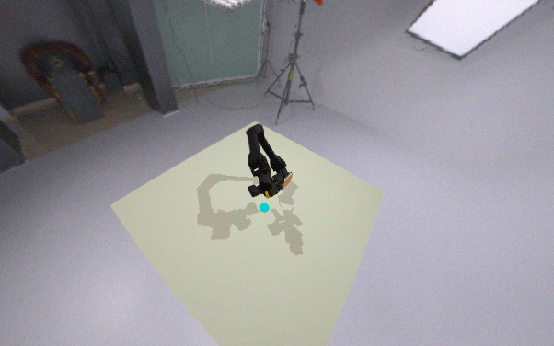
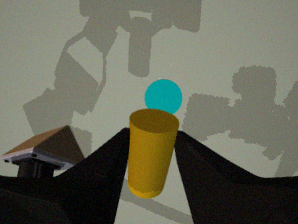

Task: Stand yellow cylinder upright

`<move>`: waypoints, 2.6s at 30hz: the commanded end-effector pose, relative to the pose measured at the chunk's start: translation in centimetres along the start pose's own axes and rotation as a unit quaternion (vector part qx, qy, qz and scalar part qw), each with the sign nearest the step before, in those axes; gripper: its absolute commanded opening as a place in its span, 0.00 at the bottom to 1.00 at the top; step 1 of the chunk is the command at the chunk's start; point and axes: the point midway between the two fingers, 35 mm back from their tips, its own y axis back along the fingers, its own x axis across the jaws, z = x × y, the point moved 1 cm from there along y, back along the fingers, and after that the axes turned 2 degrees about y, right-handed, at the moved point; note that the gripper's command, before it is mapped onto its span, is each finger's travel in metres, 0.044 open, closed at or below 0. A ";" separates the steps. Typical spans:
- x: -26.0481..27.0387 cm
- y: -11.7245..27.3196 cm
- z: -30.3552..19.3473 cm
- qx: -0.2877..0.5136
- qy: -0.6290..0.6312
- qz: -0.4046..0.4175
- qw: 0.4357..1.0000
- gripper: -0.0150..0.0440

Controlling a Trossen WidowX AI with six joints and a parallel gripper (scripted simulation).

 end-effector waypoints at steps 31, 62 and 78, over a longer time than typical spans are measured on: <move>0.5 -1.3 -0.7 -0.104 -0.005 0.073 0.992 0.43; 0.7 -2.0 -1.1 -0.207 -0.006 0.111 0.972 0.43; 0.7 -2.2 -1.2 -0.262 -0.005 0.119 0.958 0.43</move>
